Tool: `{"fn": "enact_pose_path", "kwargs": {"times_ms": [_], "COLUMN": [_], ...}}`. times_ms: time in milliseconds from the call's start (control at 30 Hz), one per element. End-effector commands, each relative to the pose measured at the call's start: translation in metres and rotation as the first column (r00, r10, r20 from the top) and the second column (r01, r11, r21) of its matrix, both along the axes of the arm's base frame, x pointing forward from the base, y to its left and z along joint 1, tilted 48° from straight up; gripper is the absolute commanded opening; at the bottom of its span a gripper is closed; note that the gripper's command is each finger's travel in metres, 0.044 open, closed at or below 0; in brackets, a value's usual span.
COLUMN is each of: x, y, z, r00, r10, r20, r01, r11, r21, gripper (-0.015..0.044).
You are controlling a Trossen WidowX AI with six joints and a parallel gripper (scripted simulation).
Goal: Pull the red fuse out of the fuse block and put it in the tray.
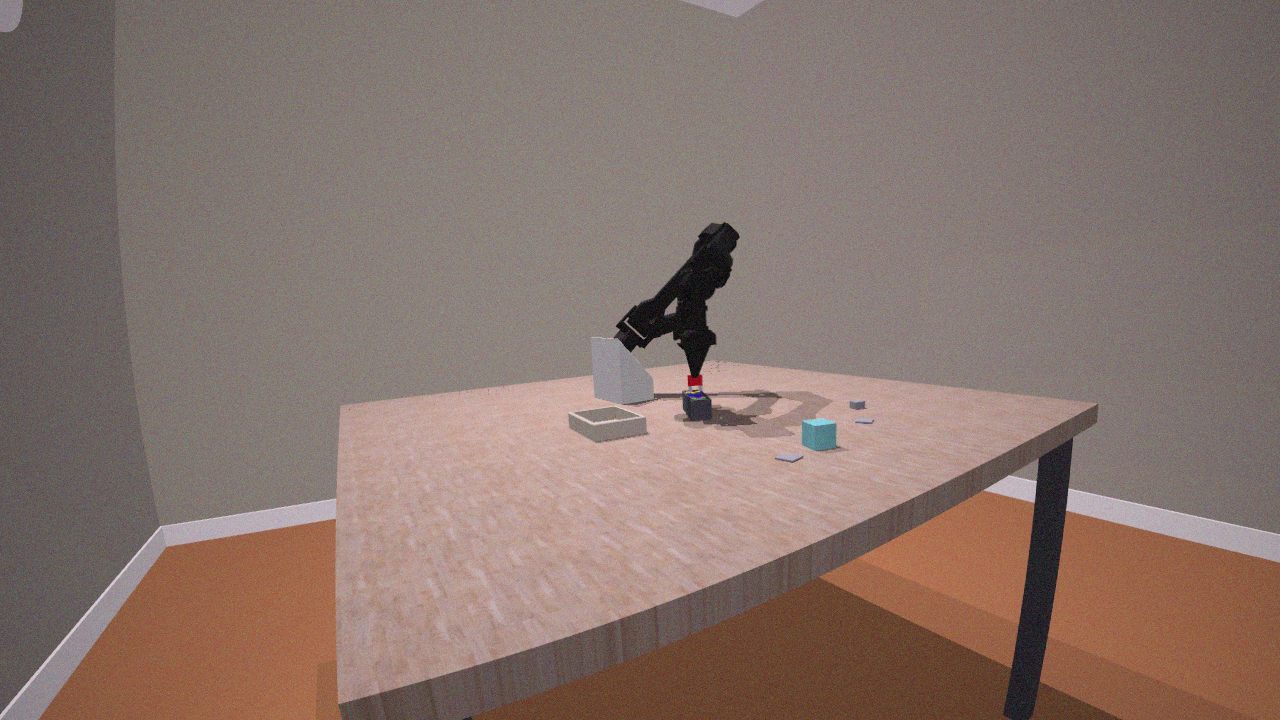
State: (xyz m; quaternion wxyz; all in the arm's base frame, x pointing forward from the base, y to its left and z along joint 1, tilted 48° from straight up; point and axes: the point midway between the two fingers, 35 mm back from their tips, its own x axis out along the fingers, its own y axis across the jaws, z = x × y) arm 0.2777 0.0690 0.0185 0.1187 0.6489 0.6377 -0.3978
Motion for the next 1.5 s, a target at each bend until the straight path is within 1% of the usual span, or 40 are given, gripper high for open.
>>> {"fn": "enact_pose_path", "kwargs": {"times_ms": [0,300,433,967,1467], "x": [0.002,0.003,0.007,0.034,0.038], "y": [-0.005,-0.015,-0.02,-0.077,-0.132], "z": [0.004,0.013,0.008,-0.047,-0.109], "r00": [1.0,1.0,1.0,1.0,1.0], "r10": [0.001,0.001,0.001,-0.004,-0.001], "r20": [0.006,0.006,0.007,0.011,0.011], "r01": [-0.001,-0.001,-0.001,0.004,0.002], "r11": [1.0,1.0,1.0,1.0,1.0], "r21": [-0.004,-0.004,-0.006,-0.023,-0.021], "gripper": [0.0,0.0,0.0,0.0,0.0]}}
